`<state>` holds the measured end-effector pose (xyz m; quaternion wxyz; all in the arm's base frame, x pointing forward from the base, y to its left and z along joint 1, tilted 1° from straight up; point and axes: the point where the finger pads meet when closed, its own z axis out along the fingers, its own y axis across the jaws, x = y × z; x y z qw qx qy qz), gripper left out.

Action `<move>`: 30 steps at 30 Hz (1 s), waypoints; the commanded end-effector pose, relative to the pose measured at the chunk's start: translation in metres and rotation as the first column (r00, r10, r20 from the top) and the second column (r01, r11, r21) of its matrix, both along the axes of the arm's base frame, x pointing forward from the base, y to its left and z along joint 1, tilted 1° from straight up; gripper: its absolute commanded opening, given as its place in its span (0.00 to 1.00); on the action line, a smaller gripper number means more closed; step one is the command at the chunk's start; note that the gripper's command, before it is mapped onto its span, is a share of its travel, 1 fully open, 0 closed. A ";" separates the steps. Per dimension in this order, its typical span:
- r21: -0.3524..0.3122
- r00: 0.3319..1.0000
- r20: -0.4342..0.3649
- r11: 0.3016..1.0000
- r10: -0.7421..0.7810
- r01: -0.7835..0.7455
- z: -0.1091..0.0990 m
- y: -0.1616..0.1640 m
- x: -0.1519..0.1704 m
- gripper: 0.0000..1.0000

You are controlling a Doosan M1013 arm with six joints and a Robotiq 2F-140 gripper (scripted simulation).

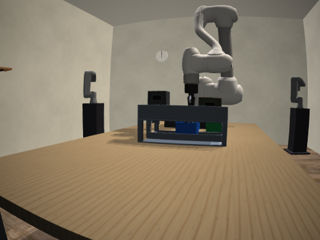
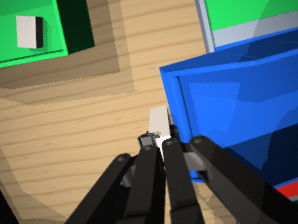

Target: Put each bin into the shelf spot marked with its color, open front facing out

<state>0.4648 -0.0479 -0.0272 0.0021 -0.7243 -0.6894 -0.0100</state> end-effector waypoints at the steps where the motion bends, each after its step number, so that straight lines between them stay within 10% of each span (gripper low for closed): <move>1: 0.000 1.000 0.000 1.000 0.000 0.000 0.000 0.000 0.000 0.10; 30: 0.000 1.000 0.000 1.000 0.000 0.000 0.000 0.000 0.010 0.10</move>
